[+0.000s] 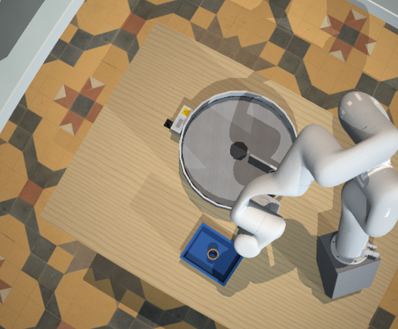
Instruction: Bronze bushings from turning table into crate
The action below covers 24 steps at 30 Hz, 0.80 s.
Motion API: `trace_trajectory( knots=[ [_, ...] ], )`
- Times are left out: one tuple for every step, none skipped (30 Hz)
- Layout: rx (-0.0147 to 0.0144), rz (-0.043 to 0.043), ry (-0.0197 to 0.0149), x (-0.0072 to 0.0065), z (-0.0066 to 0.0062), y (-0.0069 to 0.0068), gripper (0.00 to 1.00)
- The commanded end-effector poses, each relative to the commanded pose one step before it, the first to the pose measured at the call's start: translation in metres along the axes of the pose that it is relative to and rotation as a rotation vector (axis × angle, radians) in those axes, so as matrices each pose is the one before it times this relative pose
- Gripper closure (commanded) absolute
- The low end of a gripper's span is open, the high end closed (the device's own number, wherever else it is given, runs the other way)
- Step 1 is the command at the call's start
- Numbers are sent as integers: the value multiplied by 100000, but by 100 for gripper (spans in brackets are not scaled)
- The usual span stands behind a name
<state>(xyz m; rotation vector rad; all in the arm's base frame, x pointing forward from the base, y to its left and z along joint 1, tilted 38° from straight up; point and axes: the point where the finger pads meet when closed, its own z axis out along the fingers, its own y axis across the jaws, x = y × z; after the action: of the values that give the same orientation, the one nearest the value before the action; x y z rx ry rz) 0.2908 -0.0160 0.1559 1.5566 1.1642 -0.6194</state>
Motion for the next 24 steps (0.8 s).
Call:
trace_trajectory(
  knots=[
    [-82,192,192,1,-87,75,100],
    [0,0,0,2,-2,0,100],
    [0,0,0,15,-13,1,100],
    [0,0,0,39,-33,2,100],
    [0,0,0,73,-62,3,100],
    [0,0,0,116,-97,5,100],
    [0,0,-1,165,-138,6,100],
    [0,0,0,219,-184,9,100],
    [0,0,0,278,-234,11,100],
    [0,0,0,341,-286,13,100],
    [0,0,0,406,-341,16,100],
    [0,0,0,473,-397,19,100],
    [0,0,-1,541,-454,20,100],
    [0,0,0,609,-511,25,100],
    [0,0,0,675,-567,26,100],
    [0,0,0,740,-621,29,100],
    [0,0,0,0,0,0,100],
    [0,0,0,0,0,0,100],
    [0,0,0,801,-672,32,100],
    [0,0,0,859,-721,34,100],
    [0,0,0,818,-687,34,100],
    [0,1,0,423,-356,20,100],
    [0,0,0,496,-415,17,100],
    [0,1,0,552,-465,25,100]
  ],
)
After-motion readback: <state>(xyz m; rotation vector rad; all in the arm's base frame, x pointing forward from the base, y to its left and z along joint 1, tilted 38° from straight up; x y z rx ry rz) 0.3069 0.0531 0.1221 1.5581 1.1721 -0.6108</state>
